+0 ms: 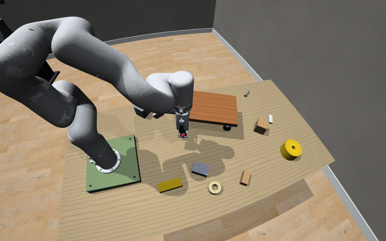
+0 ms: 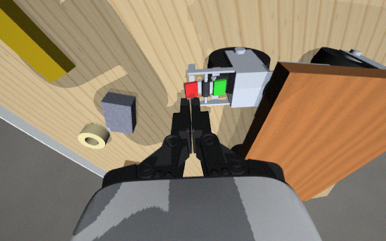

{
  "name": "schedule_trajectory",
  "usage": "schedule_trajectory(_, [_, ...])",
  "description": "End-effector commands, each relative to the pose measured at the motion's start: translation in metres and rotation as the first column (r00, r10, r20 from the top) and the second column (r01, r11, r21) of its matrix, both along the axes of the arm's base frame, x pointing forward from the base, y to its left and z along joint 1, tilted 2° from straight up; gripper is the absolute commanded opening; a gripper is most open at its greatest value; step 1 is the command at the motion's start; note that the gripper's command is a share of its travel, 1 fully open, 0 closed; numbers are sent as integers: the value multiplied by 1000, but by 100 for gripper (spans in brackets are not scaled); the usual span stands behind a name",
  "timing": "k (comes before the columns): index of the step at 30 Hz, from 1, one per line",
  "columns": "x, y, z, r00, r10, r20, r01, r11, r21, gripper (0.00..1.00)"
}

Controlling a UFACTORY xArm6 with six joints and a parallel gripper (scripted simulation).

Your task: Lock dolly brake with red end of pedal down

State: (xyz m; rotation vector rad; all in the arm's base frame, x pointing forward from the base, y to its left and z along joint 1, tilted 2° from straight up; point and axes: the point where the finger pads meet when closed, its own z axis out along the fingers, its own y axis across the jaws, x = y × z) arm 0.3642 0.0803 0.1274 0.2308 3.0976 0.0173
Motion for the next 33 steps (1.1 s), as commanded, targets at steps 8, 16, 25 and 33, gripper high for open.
schedule_trajectory(8, [2, 1, -16, 1000, 0, 4, 0, 1000, 1, 0])
schedule_trajectory(16, [3, 1, -28, 1000, 0, 4, 0, 1000, 1, 0])
schedule_trajectory(25, [3, 1, -32, 1000, 0, 4, 0, 1000, 1, 0])
schedule_trajectory(33, [3, 1, -33, 1000, 0, 4, 0, 1000, 1, 0])
